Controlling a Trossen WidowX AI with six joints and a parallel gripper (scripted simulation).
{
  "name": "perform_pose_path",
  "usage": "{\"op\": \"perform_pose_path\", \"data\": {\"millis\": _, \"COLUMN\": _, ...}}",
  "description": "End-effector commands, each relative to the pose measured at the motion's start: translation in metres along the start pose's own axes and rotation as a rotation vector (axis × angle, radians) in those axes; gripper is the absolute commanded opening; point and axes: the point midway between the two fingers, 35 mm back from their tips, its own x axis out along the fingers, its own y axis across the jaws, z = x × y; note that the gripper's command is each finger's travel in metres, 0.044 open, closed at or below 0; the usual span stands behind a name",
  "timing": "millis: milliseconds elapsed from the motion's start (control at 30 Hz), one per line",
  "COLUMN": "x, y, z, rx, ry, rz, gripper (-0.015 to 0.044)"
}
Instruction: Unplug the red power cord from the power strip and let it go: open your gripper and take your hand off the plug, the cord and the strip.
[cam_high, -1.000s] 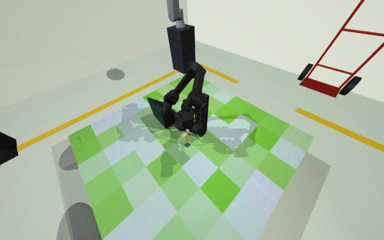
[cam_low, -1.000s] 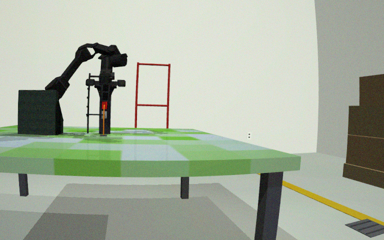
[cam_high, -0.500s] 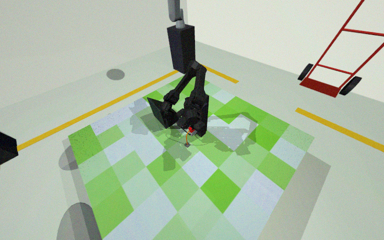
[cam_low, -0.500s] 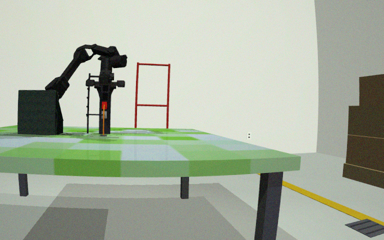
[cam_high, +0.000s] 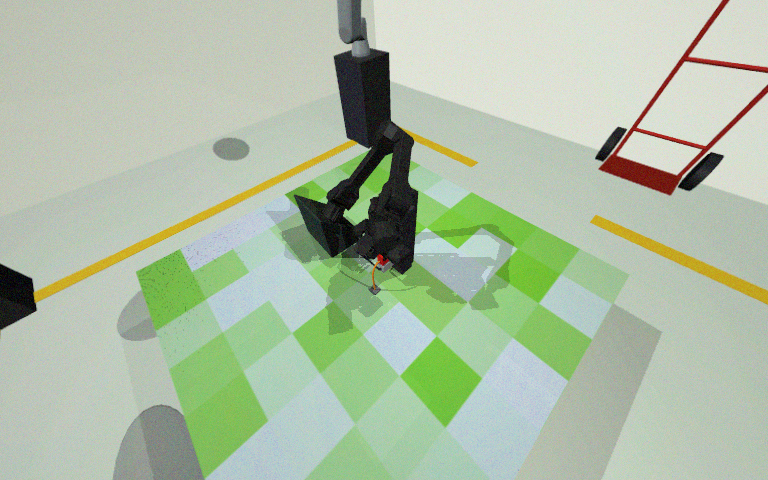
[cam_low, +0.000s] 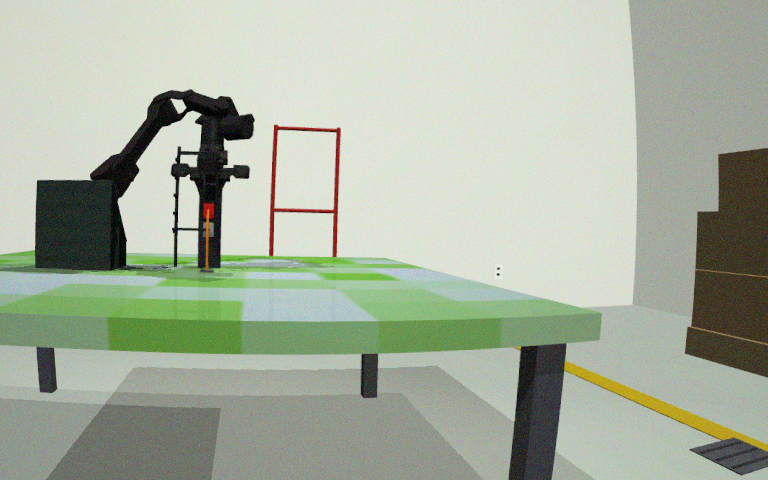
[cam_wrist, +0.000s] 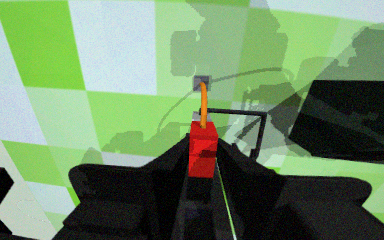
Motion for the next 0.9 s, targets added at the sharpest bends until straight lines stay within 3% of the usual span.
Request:
{"op": "perform_pose_path", "data": {"millis": 0, "x": 0.0, "y": 0.0, "z": 0.0, "rx": -0.001, "ry": 0.0, "rz": 0.0, "gripper": 0.0042}}
{"op": "perform_pose_path", "data": {"millis": 233, "x": 0.0, "y": 0.0, "z": 0.0, "rx": 0.0, "ry": 0.0, "rz": 0.0, "gripper": 0.0}}
{"op": "perform_pose_path", "data": {"millis": 867, "x": -0.002, "y": 0.003, "z": 0.028, "rx": 0.002, "ry": -0.003, "rz": 0.001, "gripper": 0.0}}
